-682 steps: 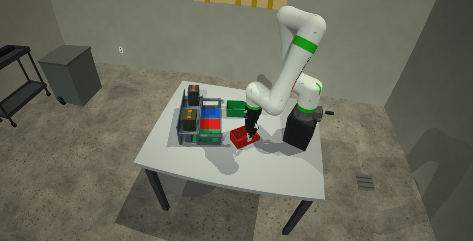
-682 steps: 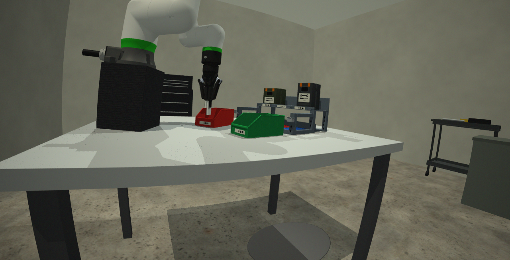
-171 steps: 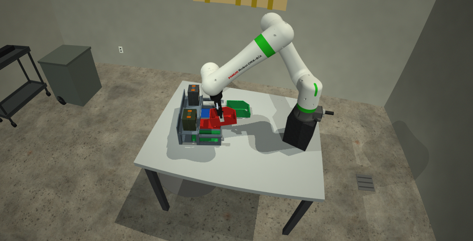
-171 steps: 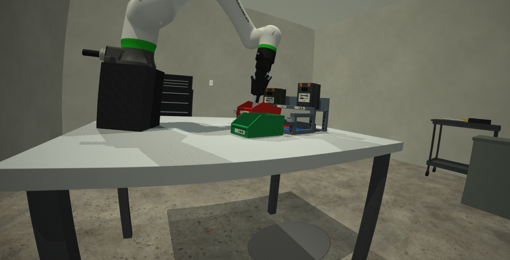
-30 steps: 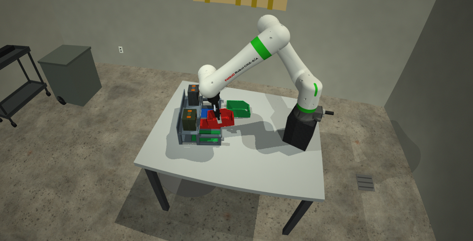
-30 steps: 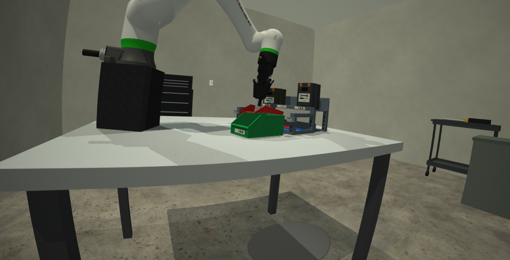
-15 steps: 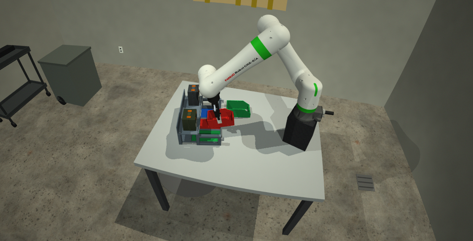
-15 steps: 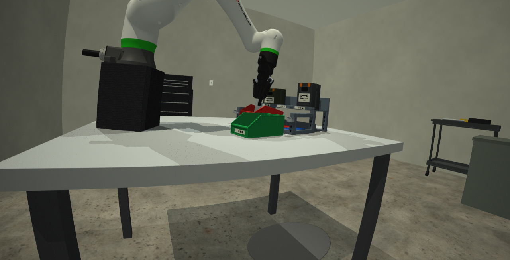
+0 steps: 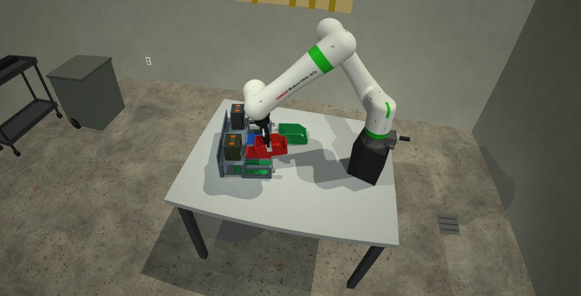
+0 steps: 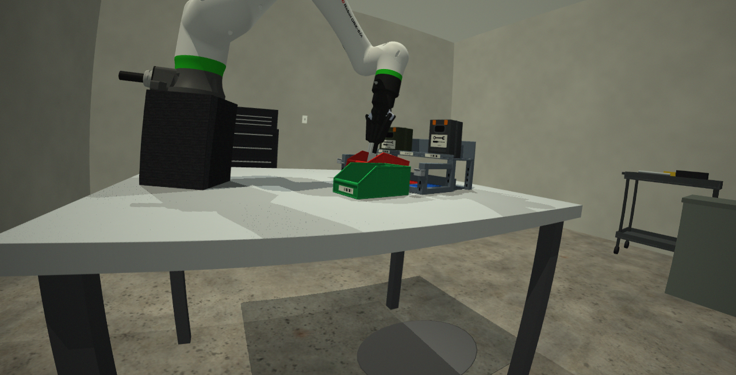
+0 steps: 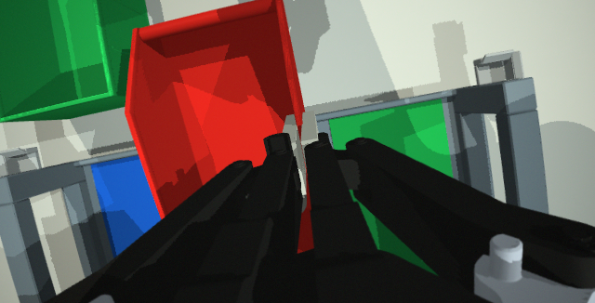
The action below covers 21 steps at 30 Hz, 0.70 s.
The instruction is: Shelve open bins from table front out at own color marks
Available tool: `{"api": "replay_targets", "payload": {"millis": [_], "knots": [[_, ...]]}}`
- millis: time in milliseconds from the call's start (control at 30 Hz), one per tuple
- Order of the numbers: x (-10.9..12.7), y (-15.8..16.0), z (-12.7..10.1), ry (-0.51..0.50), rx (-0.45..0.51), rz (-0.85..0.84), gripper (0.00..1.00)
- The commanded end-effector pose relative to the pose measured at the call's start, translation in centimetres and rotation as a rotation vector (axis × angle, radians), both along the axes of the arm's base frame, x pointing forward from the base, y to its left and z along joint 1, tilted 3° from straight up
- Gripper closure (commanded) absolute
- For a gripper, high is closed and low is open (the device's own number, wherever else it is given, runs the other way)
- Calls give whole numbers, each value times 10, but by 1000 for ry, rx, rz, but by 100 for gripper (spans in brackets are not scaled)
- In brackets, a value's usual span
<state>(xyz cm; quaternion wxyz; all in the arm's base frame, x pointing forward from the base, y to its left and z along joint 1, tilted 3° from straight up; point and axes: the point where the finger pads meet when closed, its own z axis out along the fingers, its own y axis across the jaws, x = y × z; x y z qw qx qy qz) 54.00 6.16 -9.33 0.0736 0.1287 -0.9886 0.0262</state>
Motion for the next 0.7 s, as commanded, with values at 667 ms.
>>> {"api": "replay_targets", "payload": {"millis": [667], "knots": [[10,3,-1,-26,7,1,100]]}}
